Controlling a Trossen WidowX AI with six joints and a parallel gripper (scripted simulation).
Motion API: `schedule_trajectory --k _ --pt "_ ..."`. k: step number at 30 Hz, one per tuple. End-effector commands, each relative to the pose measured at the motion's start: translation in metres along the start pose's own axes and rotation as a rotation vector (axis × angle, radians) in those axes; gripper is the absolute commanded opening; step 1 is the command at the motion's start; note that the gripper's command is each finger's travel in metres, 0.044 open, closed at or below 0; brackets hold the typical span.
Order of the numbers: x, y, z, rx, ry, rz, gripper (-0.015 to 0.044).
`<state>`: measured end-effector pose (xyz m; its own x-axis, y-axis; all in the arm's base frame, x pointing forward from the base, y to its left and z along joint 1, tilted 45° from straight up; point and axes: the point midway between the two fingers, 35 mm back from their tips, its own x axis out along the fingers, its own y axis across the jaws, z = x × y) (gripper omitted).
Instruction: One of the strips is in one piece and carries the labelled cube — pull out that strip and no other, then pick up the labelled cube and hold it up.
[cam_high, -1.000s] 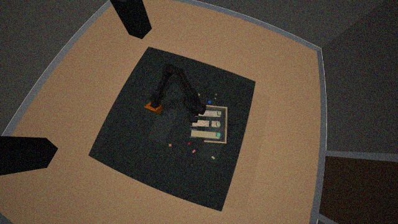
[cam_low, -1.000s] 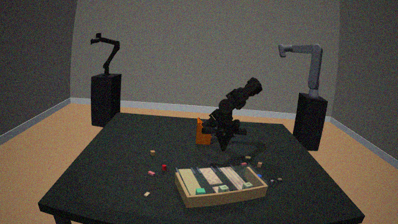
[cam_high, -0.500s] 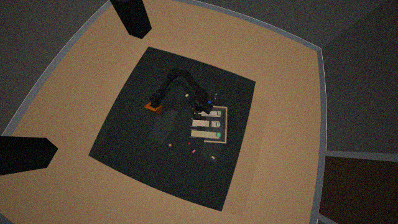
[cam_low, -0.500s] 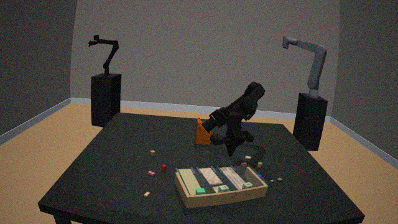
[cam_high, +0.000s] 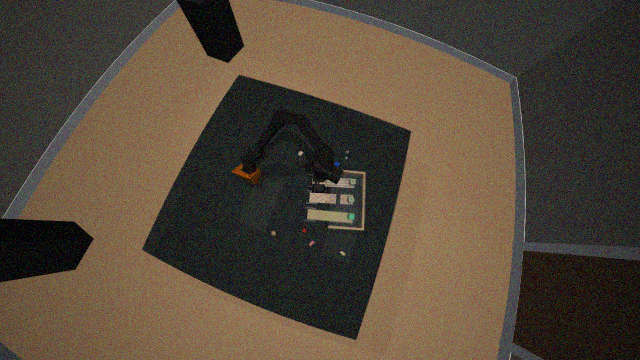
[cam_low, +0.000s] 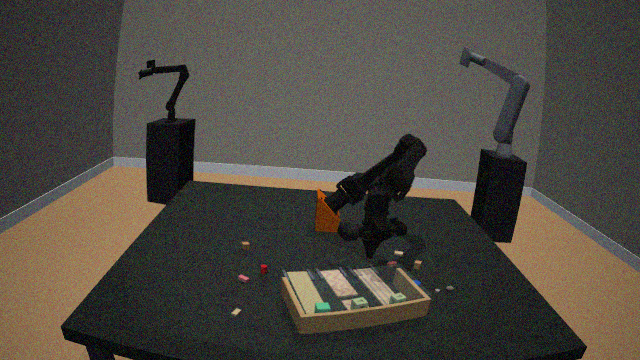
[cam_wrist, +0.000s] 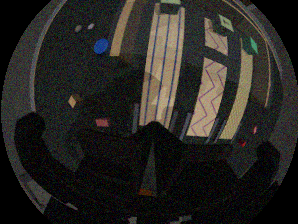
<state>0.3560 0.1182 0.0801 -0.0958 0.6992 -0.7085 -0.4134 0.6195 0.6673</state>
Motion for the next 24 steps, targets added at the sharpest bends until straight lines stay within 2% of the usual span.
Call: schedule_trajectory --k 1,24 --pt "0.009 -0.001 -0.001 0.006 0.004 -0.002 0.0" --pt "0.046 -0.002 -0.004 0.006 0.004 0.0 0.0"
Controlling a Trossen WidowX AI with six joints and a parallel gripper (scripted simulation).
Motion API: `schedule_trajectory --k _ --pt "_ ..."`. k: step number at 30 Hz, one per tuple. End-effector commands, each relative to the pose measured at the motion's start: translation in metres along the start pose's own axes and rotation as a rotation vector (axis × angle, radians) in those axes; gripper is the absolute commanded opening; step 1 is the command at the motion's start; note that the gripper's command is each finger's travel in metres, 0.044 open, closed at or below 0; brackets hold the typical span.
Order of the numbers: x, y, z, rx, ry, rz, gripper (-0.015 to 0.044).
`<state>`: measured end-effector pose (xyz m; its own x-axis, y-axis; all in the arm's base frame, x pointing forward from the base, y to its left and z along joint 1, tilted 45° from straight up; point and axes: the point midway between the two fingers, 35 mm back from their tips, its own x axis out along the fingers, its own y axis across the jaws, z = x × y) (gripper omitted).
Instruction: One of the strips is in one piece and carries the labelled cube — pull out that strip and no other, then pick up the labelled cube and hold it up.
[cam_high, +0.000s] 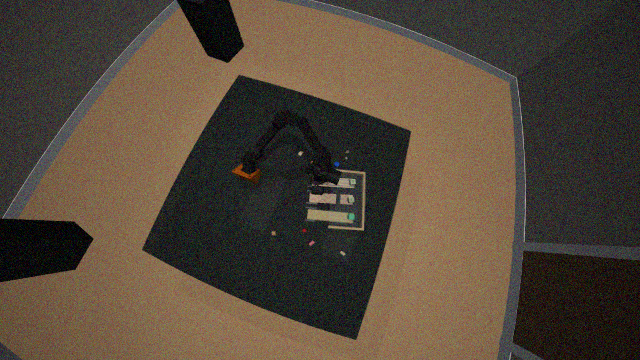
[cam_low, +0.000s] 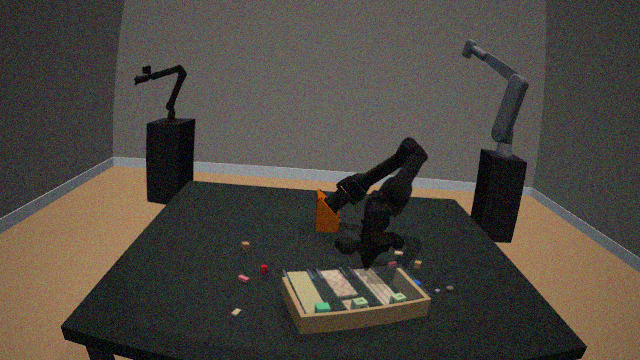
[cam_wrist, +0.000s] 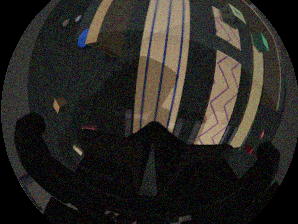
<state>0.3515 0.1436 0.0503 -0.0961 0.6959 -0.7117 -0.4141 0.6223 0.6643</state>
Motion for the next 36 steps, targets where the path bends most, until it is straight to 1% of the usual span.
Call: schedule_trajectory --k 1,36 --pt "0.0086 0.0002 -0.0019 0.006 0.001 0.005 0.0" --pt "0.0122 0.0003 -0.0021 0.006 0.001 0.005 0.0"
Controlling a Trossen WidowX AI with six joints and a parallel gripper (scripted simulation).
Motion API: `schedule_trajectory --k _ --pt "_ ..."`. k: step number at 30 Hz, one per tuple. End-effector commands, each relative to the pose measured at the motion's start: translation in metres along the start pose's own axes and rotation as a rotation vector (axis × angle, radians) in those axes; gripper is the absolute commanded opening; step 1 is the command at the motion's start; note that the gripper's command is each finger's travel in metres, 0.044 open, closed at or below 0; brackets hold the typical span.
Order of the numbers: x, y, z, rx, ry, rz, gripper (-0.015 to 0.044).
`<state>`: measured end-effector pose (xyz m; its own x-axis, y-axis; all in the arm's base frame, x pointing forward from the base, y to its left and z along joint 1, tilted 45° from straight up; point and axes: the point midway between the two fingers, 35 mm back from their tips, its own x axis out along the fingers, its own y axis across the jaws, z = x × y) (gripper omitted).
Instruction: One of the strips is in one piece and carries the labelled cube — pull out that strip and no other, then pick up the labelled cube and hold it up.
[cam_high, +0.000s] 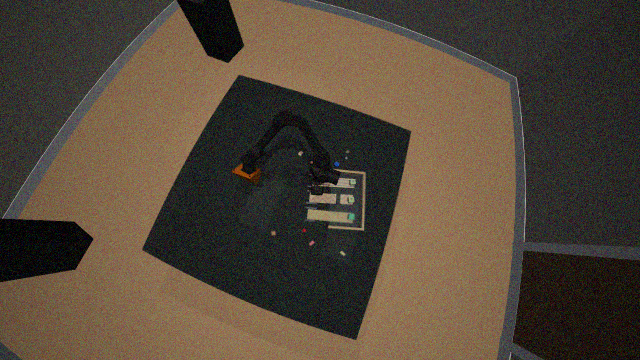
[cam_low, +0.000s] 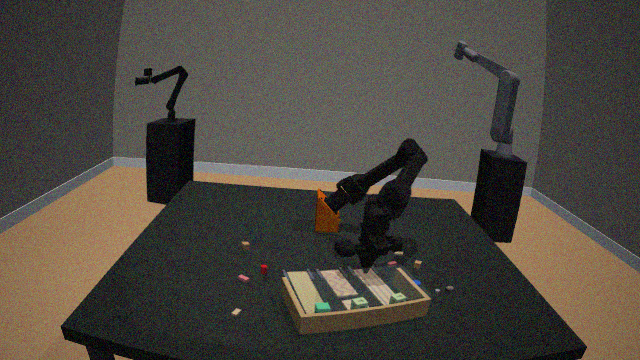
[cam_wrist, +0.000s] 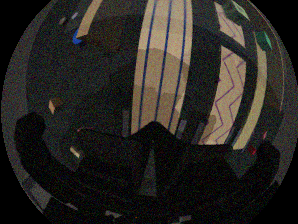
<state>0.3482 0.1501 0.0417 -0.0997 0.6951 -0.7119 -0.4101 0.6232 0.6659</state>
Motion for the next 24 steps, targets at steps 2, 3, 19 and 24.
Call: schedule_trajectory --k 2,3,19,24 --pt "0.0014 0.0006 0.0005 0.002 -0.002 0.004 0.0" --pt "0.0015 0.0006 0.0005 0.002 -0.002 0.004 0.0" --pt "0.0031 0.0002 0.0012 0.002 -0.002 0.004 0.0" --pt "0.0031 0.0 -0.004 0.002 -0.002 0.004 0.0"
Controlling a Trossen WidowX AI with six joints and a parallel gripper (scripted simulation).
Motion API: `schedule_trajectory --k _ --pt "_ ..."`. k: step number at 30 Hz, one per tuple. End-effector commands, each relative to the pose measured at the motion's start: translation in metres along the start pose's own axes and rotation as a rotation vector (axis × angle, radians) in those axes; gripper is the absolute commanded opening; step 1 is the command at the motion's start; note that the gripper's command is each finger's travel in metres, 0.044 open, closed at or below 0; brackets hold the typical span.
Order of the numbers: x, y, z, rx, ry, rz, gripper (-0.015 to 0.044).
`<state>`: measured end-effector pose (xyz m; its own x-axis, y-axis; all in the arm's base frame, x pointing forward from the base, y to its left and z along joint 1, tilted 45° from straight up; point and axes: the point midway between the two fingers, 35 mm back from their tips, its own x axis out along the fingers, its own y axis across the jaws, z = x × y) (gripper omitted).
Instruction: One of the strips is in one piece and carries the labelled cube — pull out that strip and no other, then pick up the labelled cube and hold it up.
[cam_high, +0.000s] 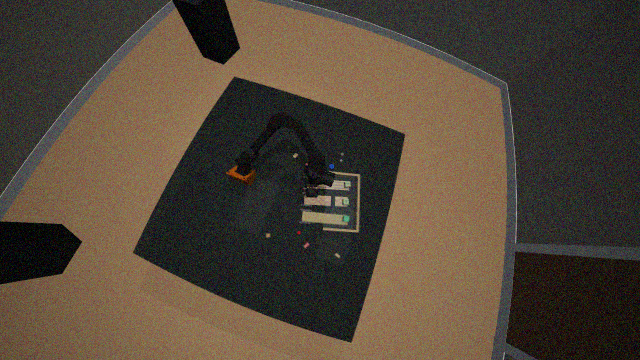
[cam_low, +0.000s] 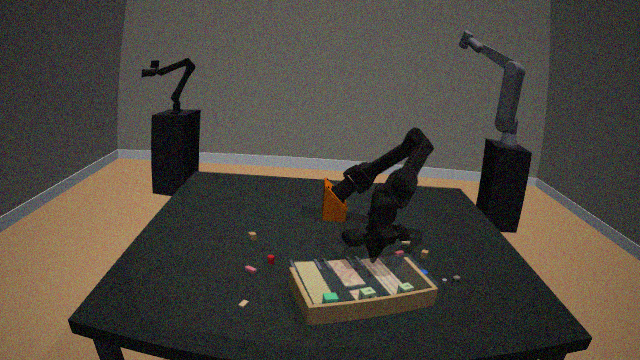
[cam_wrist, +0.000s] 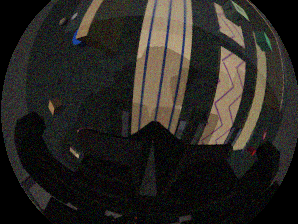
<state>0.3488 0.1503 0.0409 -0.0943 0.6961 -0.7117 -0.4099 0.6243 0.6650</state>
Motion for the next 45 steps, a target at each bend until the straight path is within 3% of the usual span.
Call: schedule_trajectory --k 1,45 --pt "0.003 0.001 -0.006 0.002 0.003 0.006 0.0" --pt "0.005 0.002 -0.074 0.004 0.006 0.006 0.0"
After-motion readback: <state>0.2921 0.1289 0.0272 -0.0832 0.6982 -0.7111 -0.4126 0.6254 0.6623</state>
